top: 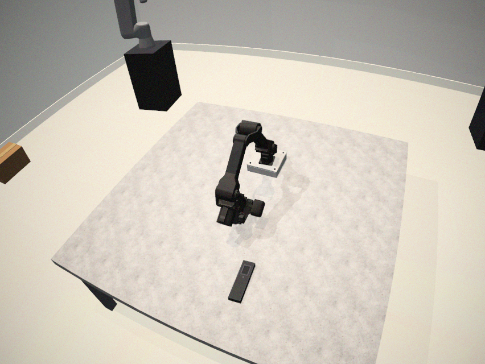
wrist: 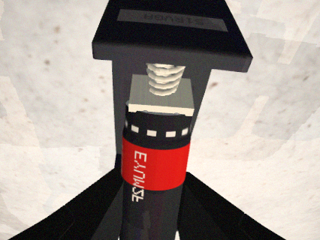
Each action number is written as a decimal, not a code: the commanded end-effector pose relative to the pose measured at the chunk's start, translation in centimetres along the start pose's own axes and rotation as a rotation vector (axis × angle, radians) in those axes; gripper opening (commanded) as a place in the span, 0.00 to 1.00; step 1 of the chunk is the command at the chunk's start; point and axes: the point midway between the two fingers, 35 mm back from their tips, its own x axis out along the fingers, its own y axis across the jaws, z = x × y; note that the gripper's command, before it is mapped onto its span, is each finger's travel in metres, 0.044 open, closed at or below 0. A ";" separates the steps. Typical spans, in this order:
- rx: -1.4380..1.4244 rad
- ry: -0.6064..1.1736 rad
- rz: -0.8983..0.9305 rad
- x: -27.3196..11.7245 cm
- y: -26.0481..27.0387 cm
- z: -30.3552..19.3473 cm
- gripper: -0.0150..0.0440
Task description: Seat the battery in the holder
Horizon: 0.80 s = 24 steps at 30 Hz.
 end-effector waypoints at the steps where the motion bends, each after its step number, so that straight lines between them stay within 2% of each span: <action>1: -0.004 -0.005 -0.002 -0.2 0.0 0.3 0.37; 24: -0.003 0.001 -0.002 -0.8 0.0 1.4 0.37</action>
